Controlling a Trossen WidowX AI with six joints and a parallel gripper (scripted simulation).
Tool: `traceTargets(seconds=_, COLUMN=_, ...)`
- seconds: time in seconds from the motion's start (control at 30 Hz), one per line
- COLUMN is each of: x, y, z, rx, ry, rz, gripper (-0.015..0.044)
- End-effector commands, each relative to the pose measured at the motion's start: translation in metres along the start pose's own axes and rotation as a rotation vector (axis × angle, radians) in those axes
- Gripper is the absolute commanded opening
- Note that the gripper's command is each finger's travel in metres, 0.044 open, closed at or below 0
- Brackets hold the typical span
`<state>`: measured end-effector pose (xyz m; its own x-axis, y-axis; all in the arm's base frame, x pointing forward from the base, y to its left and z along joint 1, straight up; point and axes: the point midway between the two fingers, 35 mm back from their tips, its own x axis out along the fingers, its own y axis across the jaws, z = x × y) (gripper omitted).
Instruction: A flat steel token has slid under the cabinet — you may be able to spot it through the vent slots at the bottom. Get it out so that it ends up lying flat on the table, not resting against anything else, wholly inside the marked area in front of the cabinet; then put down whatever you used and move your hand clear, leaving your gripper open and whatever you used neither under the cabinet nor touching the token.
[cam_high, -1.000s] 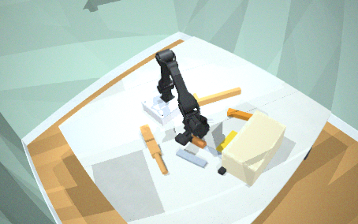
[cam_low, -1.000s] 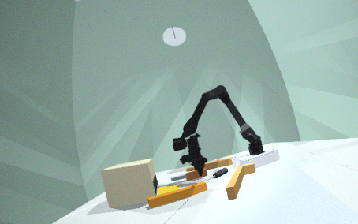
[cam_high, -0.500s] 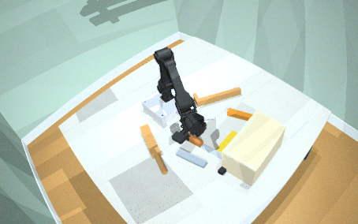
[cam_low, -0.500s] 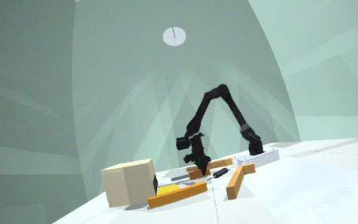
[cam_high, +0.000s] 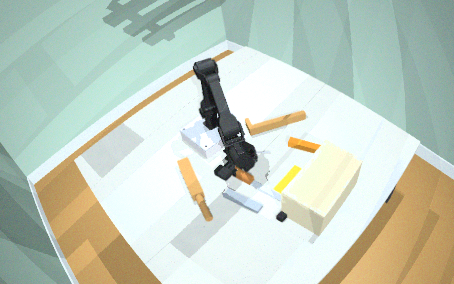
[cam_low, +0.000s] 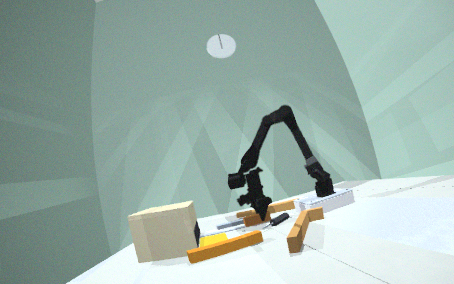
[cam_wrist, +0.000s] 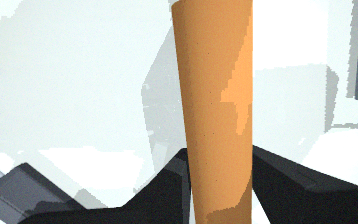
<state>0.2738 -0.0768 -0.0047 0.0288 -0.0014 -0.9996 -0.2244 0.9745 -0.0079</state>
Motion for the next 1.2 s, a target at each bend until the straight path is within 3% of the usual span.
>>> traceTargets(seconds=0.0, x=0.001, y=0.000, z=-0.006, rx=-0.001, ry=0.002, rz=0.000, gripper=0.0000)
traceTargets(seconds=1.17, x=-0.003, y=-0.012, z=-0.033, rx=-0.006, ry=0.004, rz=-0.001, gripper=0.0000)
